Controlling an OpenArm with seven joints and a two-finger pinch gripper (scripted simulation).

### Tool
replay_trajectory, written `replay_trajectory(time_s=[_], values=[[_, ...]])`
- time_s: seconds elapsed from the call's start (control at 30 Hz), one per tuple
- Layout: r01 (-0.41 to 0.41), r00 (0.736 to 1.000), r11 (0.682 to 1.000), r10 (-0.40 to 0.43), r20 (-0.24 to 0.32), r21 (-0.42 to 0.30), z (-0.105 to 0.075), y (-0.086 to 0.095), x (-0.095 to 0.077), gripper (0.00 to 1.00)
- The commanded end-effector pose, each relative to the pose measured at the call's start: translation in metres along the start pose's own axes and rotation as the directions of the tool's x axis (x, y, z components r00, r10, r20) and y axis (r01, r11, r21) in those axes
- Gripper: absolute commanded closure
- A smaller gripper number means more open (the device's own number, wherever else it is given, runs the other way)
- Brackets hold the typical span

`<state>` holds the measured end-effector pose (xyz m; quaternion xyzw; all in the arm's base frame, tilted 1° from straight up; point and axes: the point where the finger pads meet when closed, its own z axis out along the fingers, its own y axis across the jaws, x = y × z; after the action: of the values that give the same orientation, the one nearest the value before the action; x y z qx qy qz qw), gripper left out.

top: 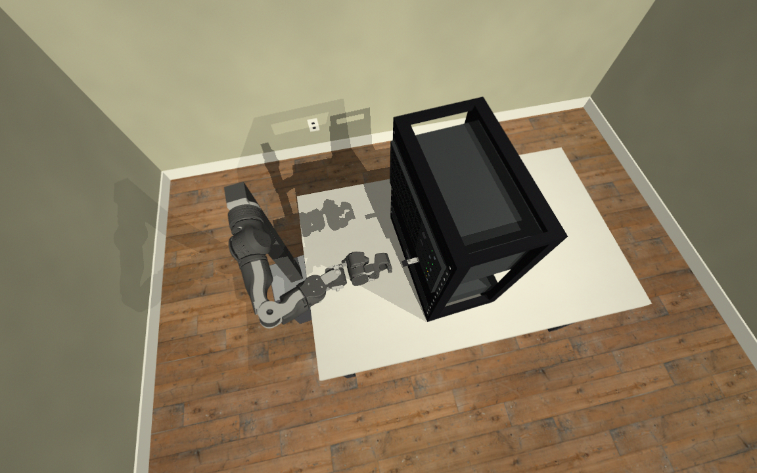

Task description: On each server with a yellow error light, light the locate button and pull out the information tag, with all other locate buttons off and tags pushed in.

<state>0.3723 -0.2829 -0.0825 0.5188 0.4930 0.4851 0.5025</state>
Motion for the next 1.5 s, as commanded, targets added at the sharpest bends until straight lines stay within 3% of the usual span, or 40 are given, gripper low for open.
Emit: replay_trajectory(time_s=[0.0,0.97,1.2,1.47], values=[[0.002,1.000,1.000,-0.002,0.001,-0.010,0.000,0.002,0.000,0.90],[0.001,1.000,1.000,-0.001,0.000,-0.008,0.002,0.001,0.002,0.90],[0.000,1.000,1.000,0.000,-0.006,0.000,0.012,-0.001,0.003,0.90],[0.002,1.000,1.000,-0.002,-0.006,0.000,0.050,0.000,0.003,0.90]])
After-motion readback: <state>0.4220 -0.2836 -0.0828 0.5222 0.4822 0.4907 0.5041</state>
